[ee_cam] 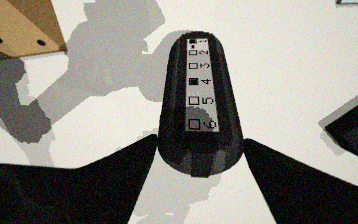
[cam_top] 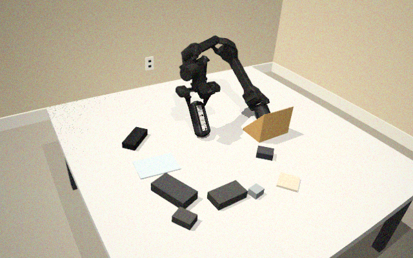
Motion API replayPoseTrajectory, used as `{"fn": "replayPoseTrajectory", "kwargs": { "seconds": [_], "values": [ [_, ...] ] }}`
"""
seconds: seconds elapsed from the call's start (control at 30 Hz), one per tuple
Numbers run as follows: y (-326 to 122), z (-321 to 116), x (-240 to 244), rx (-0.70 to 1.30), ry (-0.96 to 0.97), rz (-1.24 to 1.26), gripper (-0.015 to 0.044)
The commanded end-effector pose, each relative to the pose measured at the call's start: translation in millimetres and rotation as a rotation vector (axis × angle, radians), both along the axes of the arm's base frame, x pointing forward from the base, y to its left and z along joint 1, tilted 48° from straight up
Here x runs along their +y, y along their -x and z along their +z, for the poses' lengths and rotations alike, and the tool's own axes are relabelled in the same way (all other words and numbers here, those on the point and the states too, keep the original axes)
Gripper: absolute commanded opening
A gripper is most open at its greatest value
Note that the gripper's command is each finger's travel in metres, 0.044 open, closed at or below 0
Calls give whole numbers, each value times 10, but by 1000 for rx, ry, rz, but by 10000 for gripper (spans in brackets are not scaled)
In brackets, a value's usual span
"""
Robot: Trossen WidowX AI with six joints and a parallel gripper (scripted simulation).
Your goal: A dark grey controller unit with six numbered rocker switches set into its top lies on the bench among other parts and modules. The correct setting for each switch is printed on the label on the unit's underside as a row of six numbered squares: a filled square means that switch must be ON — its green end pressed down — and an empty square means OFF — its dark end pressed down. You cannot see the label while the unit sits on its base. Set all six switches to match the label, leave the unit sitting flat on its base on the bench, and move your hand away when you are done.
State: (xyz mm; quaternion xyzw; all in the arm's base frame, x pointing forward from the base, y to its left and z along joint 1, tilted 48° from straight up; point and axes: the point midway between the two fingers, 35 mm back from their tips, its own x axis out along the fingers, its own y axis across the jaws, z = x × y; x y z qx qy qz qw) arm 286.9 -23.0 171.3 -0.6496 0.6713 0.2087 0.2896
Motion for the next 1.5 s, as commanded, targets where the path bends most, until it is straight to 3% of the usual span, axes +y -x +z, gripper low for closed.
{"fn": "replayPoseTrajectory", "kwargs": {
  "seconds": [0.0, 1.47],
  "values": [
    [-8, -65, 57, 9, -13, -7, 338],
    [-47, -253, 360, 8, -14, -7, 338]
  ]
}}
